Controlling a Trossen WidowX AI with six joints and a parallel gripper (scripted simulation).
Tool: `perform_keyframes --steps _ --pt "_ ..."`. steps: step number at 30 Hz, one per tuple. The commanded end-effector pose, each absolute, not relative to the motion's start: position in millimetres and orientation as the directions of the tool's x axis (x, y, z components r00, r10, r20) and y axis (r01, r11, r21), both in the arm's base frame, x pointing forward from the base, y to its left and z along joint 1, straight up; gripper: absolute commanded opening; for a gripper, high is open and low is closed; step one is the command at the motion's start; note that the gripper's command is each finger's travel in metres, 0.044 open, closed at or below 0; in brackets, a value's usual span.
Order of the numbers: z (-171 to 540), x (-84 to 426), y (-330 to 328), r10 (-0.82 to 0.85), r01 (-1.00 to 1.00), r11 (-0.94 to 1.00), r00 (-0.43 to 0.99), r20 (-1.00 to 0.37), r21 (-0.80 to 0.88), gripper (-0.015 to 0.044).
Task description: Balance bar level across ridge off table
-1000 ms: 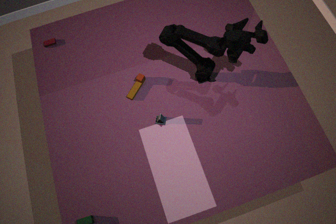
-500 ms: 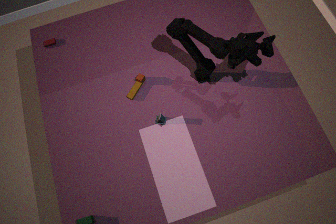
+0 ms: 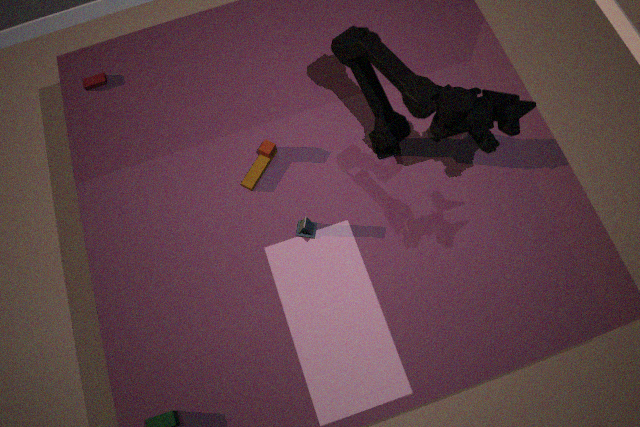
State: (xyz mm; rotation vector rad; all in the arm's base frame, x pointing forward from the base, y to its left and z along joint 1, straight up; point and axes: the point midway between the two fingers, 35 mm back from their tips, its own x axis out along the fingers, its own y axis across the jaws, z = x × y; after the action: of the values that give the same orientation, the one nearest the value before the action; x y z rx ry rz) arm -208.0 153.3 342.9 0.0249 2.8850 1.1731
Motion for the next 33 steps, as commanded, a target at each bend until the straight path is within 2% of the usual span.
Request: perform_keyframes --steps 1,16,33 --pt "342.9 -200.5 174.6 0.114 0.052 0.677 -0.993 -0.035 0.734 0.0315" --pt "332.0 -151.2 252.5 0.434 0.122 0.502 -0.892 -0.128 0.856 0.0315" --pt "311.7 -64.5 316.6 0.704 0.013 0.364 -0.658 -0.266 0.931 0.0315"
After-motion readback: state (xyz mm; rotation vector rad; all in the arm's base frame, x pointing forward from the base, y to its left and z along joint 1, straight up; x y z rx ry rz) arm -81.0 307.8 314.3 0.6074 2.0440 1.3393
